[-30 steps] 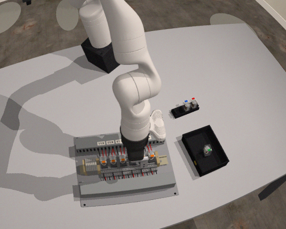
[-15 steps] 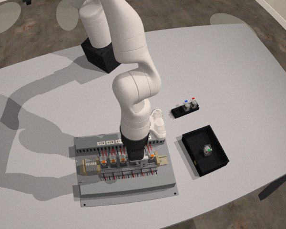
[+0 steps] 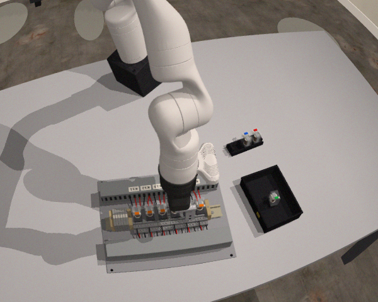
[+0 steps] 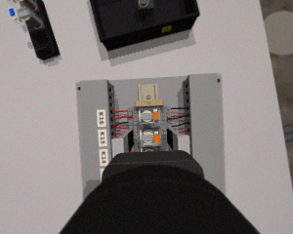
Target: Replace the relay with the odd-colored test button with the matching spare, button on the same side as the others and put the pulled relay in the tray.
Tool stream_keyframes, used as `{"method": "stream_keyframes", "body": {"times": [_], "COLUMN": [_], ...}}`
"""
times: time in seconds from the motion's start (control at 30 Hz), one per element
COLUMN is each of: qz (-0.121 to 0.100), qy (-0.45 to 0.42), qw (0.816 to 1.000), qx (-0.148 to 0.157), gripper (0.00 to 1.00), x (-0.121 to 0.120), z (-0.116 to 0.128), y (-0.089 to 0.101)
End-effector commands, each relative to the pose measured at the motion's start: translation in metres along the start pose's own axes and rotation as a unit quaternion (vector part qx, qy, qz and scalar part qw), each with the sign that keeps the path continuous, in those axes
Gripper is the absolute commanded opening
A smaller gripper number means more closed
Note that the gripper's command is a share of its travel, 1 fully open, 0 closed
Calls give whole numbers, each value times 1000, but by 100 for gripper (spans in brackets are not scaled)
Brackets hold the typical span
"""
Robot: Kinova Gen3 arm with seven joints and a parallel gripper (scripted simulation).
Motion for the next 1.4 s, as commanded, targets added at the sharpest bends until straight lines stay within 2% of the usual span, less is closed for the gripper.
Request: {"method": "stream_keyframes", "body": {"times": [0.0, 1.37], "qz": [1, 1], "qy": [0, 0], "qw": [1000, 1000], "qx": [1, 1], "gripper": [100, 100], "x": [1, 1], "z": [-1, 0], "y": [2, 10]}}
Point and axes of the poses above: the point where the finger pads meet when closed, its own y axis back along the fingers, its own x axis across the jaws, z = x × y, the point moved 1 cm from there along y, back along the fingers, and after that the axes turned 3 degrees about -y, right-handed, at the moved point
